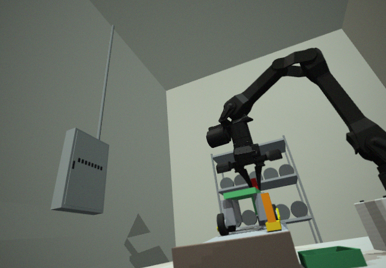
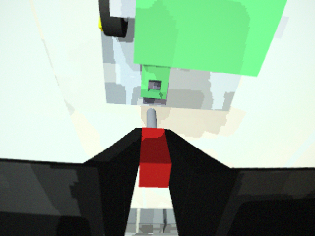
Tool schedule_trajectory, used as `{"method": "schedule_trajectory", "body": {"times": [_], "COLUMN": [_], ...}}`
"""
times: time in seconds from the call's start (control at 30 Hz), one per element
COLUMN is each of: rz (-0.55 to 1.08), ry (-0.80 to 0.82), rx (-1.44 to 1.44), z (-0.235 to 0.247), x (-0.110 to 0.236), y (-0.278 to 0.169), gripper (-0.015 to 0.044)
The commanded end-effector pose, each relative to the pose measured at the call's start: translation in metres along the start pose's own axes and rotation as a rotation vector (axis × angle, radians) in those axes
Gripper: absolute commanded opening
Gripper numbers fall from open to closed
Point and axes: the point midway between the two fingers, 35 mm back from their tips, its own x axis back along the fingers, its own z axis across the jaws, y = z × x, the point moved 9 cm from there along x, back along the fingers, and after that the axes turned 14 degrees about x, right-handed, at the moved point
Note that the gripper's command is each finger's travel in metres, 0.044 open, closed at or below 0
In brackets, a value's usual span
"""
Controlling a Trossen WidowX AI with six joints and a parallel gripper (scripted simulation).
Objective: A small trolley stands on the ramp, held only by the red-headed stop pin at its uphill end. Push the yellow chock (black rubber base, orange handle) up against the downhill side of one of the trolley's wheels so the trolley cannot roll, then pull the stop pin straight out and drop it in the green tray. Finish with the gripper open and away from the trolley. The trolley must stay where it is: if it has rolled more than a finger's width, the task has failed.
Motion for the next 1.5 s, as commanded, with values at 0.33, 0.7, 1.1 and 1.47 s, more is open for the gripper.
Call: {"method": "schedule_trajectory", "body": {"times": [0.33,0.7,1.1,1.47], "rz": [0.01,0.01,0.009,0.009], "ry": [-0.005,-0.003,0.001,0.003], "rx": [-0.001,0.0,0.001,0.001], "z": [0.003,0.024,0.063,0.085], "x": [0.0,-0.002,-0.003,-0.004], "y": [-0.02,-0.016,-0.007,-0.002], "gripper": [0.0,0.0,0.0,0.0]}}
